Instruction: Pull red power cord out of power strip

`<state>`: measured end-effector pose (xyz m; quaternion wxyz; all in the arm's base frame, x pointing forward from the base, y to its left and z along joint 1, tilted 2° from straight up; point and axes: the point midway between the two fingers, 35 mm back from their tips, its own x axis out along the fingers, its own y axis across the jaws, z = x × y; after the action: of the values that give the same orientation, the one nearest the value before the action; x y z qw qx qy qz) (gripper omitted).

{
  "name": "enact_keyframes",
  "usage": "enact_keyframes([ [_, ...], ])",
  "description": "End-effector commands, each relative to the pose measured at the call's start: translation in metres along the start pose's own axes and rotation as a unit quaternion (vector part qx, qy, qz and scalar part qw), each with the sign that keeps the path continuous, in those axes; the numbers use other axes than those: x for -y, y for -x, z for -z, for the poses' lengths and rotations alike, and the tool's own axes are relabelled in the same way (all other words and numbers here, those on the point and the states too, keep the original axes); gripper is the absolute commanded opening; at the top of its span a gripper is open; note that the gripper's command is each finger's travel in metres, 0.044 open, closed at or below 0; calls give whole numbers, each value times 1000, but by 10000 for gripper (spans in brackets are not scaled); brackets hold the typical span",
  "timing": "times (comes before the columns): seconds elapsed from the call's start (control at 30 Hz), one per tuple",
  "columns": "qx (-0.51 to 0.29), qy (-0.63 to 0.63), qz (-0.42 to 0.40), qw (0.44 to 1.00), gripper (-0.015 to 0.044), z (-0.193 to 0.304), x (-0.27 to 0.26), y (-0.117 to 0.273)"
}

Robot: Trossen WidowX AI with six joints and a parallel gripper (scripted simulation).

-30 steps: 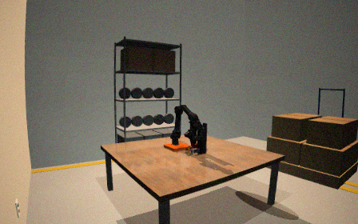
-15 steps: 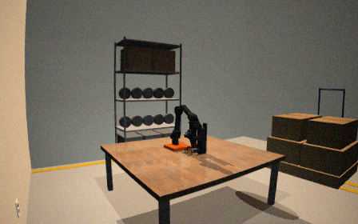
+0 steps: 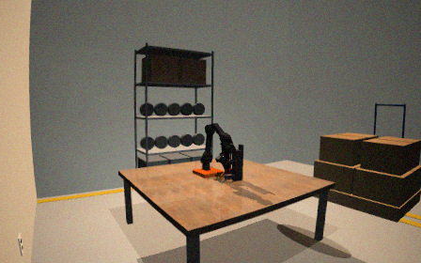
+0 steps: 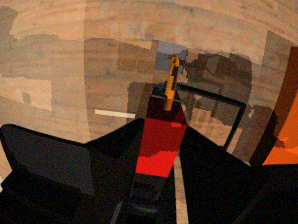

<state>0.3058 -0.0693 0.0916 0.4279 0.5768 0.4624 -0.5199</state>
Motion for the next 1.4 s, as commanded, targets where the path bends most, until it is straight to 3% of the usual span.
enact_keyframes([
  [0.0,43,-28,0,999,0,-41,3,4],
  [0.17,43,-29,1,999,0,-49,5,4],
  [0.6,42,-30,1,999,341,-35,4,3],
  [0.73,43,-30,1,999,440,-57,4,9],
  [0.9,45,-30,1,999,440,-94,7,20],
  [1.37,45,-30,1,999,440,-94,7,20],
])
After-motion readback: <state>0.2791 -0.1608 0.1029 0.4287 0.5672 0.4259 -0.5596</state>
